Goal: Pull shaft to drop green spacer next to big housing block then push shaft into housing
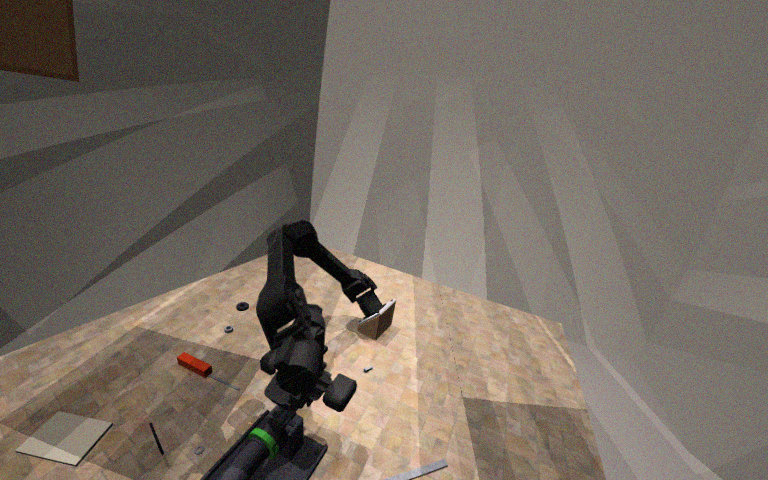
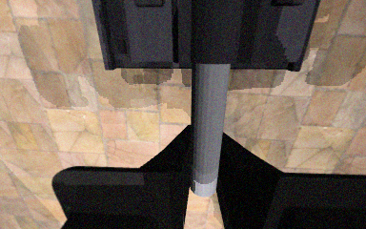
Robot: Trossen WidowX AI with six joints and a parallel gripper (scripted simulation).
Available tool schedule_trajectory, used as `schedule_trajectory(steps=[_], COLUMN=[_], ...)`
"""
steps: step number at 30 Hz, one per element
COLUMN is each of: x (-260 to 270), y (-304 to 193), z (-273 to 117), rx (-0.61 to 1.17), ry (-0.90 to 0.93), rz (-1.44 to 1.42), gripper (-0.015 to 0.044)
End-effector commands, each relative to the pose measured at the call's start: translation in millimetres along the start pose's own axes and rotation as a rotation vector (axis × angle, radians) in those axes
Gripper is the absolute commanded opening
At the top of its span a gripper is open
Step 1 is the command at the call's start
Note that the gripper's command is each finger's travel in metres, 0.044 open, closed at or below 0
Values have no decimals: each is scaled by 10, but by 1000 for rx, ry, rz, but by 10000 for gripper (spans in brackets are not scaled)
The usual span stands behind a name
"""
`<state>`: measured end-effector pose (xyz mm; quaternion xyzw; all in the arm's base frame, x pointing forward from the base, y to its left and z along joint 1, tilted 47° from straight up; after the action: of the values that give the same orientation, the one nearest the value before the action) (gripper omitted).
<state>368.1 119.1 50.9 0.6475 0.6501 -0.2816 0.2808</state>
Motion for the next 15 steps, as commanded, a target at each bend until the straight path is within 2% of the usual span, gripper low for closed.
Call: schedule_trajectory(steps=[1, 15], x=[1, 0], y=[-14, -27], z=[3, 3], rx=[3, 4], ry=[0, 0], rz=[2, 2], gripper=[0, 0])
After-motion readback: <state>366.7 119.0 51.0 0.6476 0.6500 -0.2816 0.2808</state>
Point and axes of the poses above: the point midway between the two fingers, 35 mm back from their tips, its own z axis out along the fingers, its own x axis across the jaws, y = z × x, the point moved 10 cm from there along -z, back along the fingers, and after that the axes turned 5 degrees about z, right-handed, at the moved point
